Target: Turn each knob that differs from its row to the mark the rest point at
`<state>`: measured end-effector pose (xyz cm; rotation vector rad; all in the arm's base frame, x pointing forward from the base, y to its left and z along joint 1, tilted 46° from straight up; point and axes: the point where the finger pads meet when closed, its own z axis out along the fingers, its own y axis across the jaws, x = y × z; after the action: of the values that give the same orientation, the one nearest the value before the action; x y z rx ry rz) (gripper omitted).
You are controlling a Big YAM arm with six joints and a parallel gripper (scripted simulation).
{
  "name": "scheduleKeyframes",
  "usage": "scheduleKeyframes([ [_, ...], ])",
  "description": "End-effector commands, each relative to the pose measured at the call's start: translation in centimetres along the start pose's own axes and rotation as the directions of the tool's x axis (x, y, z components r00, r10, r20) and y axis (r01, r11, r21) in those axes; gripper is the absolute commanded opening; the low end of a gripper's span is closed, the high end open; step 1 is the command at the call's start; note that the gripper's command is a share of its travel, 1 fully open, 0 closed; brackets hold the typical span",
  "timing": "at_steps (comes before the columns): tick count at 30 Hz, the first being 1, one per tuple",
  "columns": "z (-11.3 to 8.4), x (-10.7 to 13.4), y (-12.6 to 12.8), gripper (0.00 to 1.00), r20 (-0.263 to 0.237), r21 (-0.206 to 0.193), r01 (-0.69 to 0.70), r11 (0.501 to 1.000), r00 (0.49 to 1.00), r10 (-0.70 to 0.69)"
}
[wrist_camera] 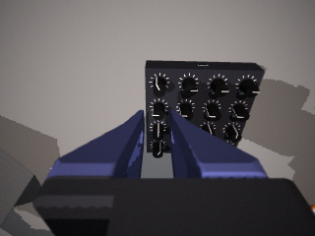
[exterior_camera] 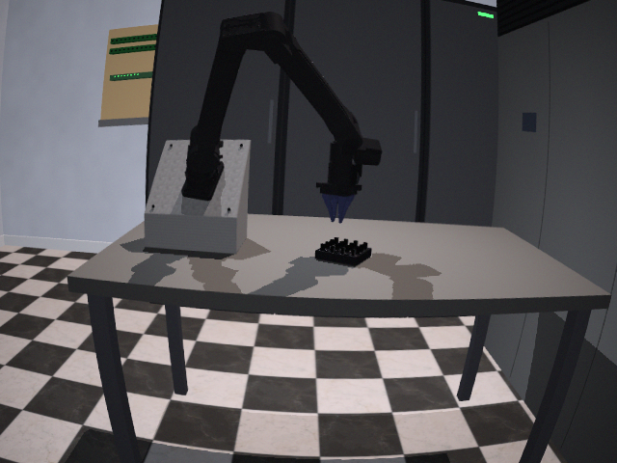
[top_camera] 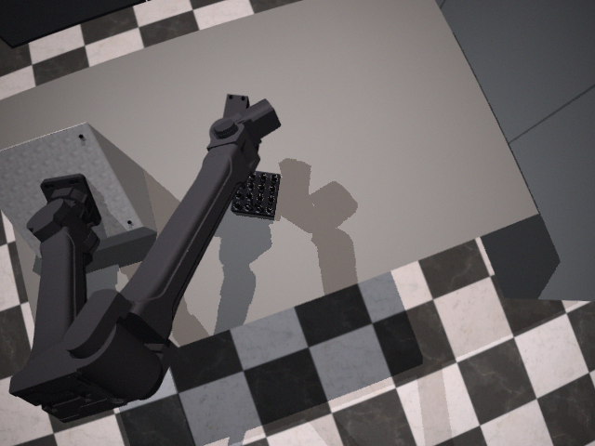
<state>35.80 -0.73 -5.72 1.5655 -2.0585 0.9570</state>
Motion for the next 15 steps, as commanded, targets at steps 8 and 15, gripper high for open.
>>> scheduleKeyframes([
  [8,1.4,-0.1,-0.3,0.19,0.005,0.004,0.0,1.0,1.0,0.0],
  [15,2.4,-0.1,-0.4,0.19,0.005,0.005,-0.002,1.0,1.0,0.002],
])
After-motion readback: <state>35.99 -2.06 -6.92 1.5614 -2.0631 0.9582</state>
